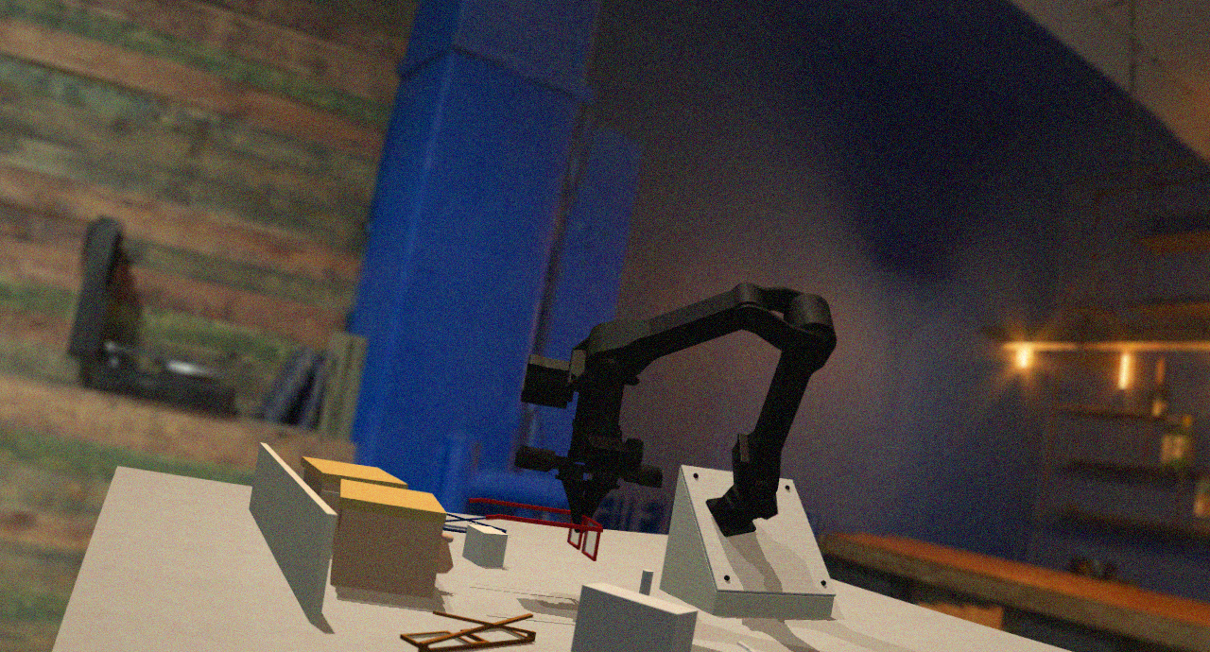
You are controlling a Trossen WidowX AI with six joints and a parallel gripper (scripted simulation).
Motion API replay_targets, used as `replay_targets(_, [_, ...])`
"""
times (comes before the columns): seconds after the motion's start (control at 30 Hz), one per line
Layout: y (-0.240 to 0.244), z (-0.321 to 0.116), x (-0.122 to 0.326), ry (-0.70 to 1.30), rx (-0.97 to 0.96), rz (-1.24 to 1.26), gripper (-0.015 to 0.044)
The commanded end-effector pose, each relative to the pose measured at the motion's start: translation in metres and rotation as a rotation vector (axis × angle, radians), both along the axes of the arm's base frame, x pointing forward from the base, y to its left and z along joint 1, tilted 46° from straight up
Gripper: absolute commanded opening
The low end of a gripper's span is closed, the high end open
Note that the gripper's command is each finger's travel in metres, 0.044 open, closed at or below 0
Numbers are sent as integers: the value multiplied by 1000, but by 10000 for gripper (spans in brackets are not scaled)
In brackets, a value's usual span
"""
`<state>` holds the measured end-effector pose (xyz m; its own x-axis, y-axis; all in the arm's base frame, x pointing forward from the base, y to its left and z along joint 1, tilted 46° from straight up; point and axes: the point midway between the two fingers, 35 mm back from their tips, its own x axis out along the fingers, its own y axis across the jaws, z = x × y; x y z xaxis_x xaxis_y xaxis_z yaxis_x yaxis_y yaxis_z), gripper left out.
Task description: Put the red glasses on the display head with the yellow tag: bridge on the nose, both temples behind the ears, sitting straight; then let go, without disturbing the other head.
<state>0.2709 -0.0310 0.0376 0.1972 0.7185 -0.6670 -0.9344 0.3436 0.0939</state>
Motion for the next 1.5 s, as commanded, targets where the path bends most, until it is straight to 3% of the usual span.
replay_targets(0.0, [4,-3,0,5,6,-1,0])
replay_targets(1.47, [8,-18,30,-2,3,-8,0])
